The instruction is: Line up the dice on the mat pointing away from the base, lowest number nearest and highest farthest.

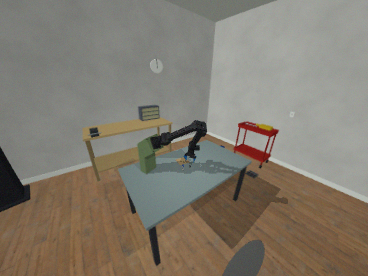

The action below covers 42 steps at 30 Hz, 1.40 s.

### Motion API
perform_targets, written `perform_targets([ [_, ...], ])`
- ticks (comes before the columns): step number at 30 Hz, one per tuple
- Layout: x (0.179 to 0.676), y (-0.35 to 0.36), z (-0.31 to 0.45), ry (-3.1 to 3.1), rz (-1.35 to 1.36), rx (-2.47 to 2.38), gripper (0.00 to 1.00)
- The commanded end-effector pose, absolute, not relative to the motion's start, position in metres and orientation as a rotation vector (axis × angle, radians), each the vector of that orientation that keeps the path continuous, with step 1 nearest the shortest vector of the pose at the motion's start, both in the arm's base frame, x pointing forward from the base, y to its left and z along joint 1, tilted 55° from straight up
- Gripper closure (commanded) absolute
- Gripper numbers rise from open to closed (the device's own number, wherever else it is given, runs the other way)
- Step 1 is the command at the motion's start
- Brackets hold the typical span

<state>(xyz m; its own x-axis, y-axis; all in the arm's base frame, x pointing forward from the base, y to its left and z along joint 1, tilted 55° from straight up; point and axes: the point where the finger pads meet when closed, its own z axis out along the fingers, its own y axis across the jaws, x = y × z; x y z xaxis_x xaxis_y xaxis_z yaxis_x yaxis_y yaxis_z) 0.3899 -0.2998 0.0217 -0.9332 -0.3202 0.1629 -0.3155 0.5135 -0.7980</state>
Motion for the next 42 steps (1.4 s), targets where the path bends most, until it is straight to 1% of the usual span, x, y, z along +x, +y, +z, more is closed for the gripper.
perform_targets([
  [1,0.3927,-0.3081,0.0316,2.711,-1.471,-0.646,0.0],
  [2,0.3923,-0.3079,0.0312,2.712,-1.471,-0.647,0.7],
  [42,0.3921,-0.308,0.0294,2.716,-1.468,-0.647,0.7],
])
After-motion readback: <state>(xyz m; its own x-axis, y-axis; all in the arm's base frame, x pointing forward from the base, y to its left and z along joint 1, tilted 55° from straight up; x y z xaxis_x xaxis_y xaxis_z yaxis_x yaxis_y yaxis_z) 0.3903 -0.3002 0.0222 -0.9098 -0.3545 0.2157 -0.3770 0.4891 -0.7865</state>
